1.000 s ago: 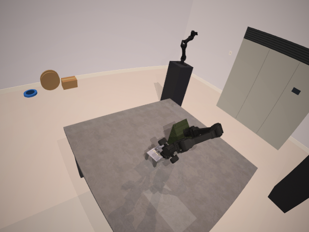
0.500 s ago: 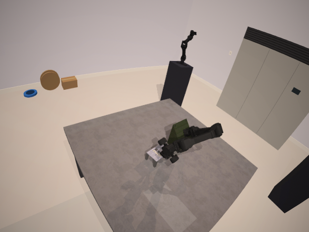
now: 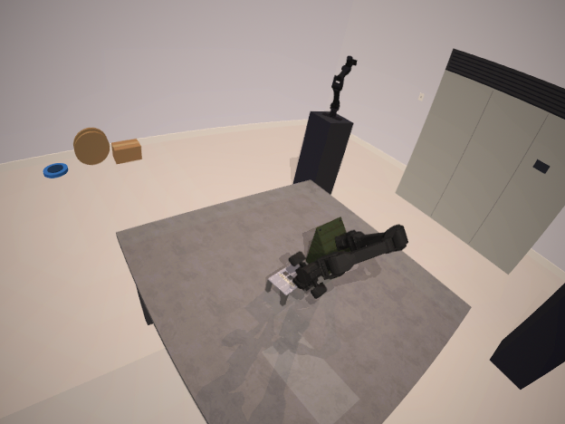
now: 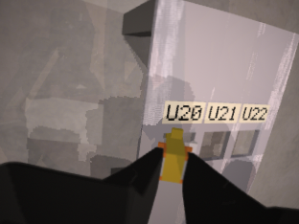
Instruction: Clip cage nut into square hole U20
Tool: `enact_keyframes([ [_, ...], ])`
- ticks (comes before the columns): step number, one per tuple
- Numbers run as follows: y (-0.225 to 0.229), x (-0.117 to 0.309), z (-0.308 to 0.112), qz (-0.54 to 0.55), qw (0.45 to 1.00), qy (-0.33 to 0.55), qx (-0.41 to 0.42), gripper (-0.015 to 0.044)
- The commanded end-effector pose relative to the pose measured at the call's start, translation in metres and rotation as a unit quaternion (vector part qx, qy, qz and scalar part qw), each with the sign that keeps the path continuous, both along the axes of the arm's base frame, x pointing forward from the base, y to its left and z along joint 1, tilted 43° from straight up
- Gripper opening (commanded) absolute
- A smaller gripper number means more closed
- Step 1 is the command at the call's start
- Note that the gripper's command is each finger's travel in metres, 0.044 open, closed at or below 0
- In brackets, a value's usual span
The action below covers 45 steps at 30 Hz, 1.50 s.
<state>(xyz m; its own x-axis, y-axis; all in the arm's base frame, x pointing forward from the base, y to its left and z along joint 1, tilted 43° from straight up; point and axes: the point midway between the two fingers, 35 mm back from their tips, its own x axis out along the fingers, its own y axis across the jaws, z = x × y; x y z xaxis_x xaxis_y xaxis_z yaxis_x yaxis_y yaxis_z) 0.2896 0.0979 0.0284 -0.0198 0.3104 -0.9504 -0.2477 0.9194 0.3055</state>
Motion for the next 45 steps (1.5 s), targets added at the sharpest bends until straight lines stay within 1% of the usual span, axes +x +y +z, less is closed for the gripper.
enact_keyframes([
  [1, 0.0006, -0.0001, -0.0004, 0.001, 1.000, 0.000, 0.003, 0.0036],
  [45, -0.0035, 0.0011, -0.0025, 0.005, 0.999, 0.012, 0.052, 0.0036],
])
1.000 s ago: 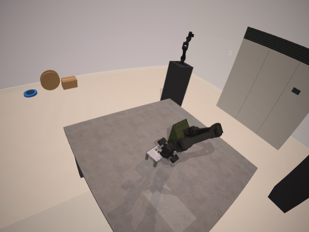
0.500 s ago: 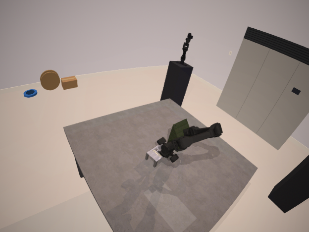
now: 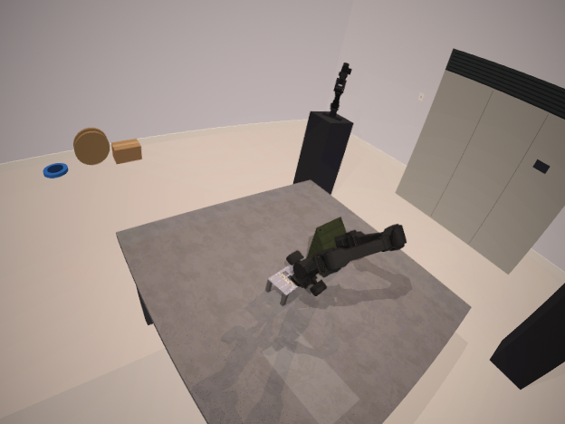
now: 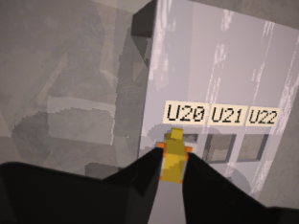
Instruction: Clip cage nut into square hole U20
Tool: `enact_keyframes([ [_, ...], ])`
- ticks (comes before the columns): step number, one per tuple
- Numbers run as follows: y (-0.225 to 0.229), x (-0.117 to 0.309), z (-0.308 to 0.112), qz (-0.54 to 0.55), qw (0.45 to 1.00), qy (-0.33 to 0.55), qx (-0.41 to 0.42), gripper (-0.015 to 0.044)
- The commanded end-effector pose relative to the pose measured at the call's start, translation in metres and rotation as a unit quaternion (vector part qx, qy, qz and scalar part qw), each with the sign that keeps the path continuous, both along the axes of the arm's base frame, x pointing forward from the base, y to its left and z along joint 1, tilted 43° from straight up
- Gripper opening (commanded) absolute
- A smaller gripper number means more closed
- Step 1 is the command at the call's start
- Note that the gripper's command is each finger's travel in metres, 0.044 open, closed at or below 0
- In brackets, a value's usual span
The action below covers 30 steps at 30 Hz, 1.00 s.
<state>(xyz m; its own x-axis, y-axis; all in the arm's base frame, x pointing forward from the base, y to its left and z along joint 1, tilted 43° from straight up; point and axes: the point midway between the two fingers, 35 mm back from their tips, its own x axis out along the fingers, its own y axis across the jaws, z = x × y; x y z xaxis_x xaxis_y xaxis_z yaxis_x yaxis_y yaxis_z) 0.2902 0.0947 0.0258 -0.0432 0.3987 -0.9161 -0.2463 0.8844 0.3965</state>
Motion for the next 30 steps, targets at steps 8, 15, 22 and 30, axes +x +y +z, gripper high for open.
enact_keyframes([
  [8, -0.0004, 0.0008, 0.0007, 0.001, 1.000, 0.001, 0.005, 0.0036],
  [15, -0.0008, 0.0010, 0.0004, 0.002, 1.000, 0.003, 0.011, 0.0036],
  [22, -0.0015, 0.0012, -0.0001, 0.003, 1.000, 0.005, 0.021, 0.0036],
  [30, -0.0023, 0.0015, -0.0009, 0.004, 0.999, 0.008, 0.033, 0.0036],
])
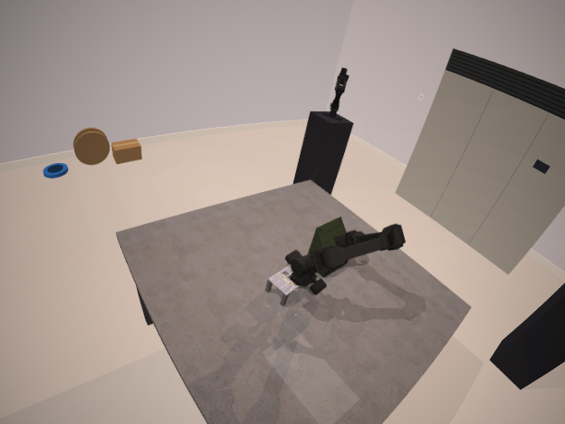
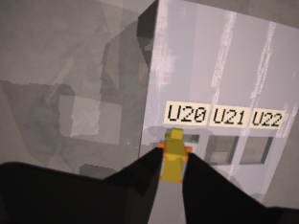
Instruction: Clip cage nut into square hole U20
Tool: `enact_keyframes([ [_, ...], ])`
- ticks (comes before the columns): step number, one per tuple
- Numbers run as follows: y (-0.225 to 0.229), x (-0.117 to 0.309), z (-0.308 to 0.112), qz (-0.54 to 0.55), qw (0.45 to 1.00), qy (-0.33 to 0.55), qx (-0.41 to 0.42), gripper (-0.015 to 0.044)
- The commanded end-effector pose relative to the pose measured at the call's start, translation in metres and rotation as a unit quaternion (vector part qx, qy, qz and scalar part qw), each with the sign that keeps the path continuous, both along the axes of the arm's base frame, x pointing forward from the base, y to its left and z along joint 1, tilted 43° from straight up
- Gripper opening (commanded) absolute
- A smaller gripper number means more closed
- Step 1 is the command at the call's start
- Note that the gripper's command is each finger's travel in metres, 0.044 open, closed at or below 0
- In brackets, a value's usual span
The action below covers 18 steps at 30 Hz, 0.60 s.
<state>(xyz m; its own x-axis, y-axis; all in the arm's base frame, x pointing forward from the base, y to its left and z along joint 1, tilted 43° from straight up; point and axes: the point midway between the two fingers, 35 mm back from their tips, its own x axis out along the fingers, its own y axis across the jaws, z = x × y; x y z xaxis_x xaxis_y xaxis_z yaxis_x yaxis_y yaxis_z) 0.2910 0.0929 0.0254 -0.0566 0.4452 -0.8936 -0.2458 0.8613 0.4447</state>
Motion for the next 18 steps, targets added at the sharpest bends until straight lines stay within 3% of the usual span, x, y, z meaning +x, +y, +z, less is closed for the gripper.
enact_keyframes([
  [1, -0.0007, 0.0007, -0.0006, 0.001, 1.000, 0.002, 0.009, 0.0036],
  [18, -0.0021, 0.0012, -0.0016, 0.003, 1.000, 0.007, 0.028, 0.0036],
])
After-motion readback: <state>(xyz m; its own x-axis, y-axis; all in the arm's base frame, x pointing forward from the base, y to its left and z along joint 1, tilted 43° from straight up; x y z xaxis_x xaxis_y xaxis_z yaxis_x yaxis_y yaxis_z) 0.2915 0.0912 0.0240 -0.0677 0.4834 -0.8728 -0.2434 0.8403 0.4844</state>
